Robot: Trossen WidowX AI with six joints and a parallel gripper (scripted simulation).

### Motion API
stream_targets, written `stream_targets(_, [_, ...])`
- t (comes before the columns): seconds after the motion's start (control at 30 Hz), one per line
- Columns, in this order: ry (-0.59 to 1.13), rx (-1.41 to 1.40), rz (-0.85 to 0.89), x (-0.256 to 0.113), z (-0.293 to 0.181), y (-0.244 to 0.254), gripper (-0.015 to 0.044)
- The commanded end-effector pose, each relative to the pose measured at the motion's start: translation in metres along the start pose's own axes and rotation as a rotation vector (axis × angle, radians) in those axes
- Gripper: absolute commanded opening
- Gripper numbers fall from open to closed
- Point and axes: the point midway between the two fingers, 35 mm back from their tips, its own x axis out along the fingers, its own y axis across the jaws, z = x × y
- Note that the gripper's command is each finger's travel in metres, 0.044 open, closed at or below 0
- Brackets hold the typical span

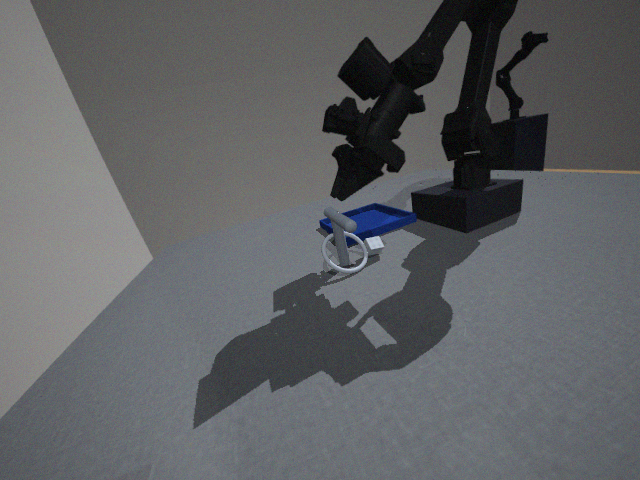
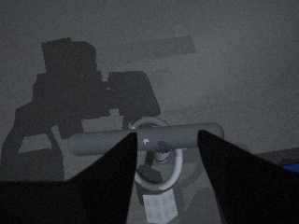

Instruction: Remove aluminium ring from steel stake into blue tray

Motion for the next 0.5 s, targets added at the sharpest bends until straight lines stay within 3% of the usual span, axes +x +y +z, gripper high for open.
stream_targets(0.0, [0.051,0.035,0.015,0.001,-0.014,0.005,0.02])
stream_targets(0.23, [0.265,-0.016,-0.012,0.005,-0.087,0.005,0.02])
stream_targets(0.47, [0.285,-0.021,-0.015,0.005,-0.094,0.005,0.02])
